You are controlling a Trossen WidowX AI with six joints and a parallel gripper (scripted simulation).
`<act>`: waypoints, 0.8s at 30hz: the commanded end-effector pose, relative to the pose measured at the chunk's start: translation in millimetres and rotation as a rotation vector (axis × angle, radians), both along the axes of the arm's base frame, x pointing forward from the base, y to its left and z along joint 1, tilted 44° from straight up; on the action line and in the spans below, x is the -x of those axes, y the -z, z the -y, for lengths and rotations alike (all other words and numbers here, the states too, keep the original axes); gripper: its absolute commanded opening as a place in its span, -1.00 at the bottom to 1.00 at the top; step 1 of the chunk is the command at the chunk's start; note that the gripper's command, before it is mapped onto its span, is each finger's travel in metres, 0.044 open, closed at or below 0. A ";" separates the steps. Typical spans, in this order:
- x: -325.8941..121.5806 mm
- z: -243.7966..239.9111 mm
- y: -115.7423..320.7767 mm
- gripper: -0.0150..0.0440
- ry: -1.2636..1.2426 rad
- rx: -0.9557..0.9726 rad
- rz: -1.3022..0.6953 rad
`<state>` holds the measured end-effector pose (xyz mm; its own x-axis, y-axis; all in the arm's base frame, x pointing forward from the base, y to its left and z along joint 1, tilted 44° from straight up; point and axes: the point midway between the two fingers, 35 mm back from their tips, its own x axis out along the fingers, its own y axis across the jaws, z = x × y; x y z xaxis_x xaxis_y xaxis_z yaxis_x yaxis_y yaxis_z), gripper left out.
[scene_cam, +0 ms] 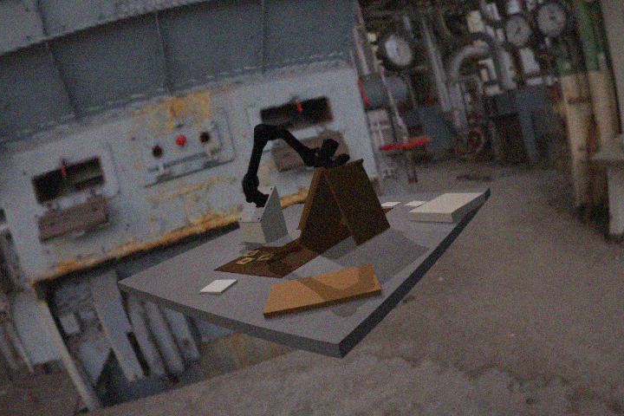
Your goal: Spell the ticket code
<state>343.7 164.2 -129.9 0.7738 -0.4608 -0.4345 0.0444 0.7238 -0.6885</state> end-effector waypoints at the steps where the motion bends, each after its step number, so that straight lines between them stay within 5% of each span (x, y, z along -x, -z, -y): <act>1: -2.0 -0.8 -5.8 -0.49 -0.005 -0.007 0.005; 24: -1.5 7.9 -13.4 -0.49 -0.005 -0.006 0.005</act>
<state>343.2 155.3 -121.9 0.7736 -0.4612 -0.4345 0.0442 0.7234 -0.6890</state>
